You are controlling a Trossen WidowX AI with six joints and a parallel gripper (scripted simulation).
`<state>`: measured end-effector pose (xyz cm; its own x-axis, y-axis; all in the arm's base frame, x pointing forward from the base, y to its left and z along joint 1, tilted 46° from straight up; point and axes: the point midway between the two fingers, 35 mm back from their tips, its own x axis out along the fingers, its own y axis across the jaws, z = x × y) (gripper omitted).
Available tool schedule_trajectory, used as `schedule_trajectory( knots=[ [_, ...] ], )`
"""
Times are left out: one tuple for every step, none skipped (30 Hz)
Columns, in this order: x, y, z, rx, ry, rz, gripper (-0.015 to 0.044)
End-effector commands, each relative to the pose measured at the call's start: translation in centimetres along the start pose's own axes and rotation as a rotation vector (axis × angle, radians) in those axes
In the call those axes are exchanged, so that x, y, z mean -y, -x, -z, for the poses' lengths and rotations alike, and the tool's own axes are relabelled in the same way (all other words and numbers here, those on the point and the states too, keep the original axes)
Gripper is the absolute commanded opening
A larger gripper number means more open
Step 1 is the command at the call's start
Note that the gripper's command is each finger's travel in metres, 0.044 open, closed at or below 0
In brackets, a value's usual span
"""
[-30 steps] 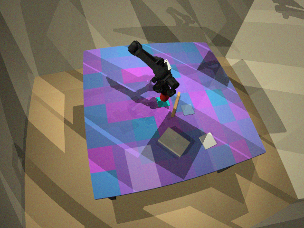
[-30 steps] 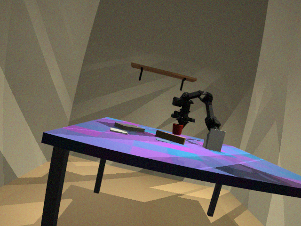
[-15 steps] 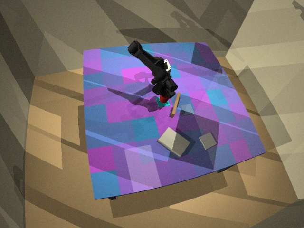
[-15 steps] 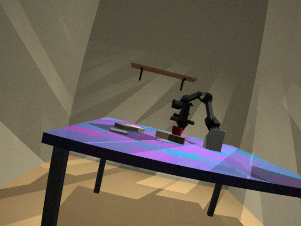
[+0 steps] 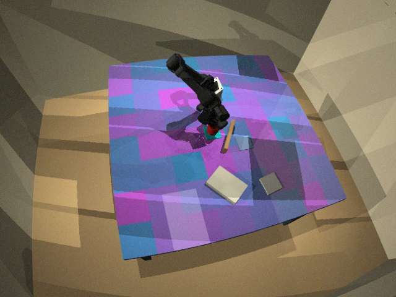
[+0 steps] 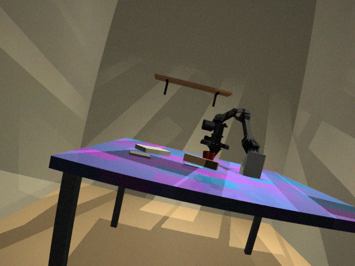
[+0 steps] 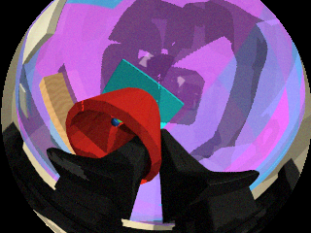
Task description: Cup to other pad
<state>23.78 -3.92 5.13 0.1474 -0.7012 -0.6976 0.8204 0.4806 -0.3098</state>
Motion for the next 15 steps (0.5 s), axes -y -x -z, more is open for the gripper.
schedule_trajectory(
  knots=[
    [-0.02,0.04,-0.01,0.0,-0.001,0.0,0.0],
    [-0.02,0.04,-0.01,0.0,-0.001,0.0,0.0],
    [-0.02,0.04,-0.01,0.0,-0.001,0.0,0.0],
    [-0.02,0.04,-0.01,0.0,-0.001,0.0,0.0],
    [-0.02,0.04,-0.01,0.0,-0.001,0.0,0.0],
    [-0.02,0.04,-0.01,0.0,-0.001,0.0,0.0],
    [-0.02,0.04,-0.01,0.0,-0.001,0.0,0.0],
    [-0.02,0.04,-0.01,0.0,-0.001,0.0,0.0],
    [-0.02,0.04,-0.01,0.0,-0.001,0.0,0.0],
    [-0.02,0.04,-0.01,0.0,-0.001,0.0,0.0026],
    [-0.02,0.04,-0.01,0.0,-0.001,0.0,0.0053],
    [-0.02,0.04,-0.01,0.0,-0.001,0.0,0.0079],
    [-0.02,0.04,-0.01,0.0,-0.001,0.0,0.0105],
    [-0.02,0.04,-0.01,0.0,-0.001,0.0,0.0128],
    [-0.02,0.04,-0.01,0.0,-0.001,0.0,0.0128]
  ],
)
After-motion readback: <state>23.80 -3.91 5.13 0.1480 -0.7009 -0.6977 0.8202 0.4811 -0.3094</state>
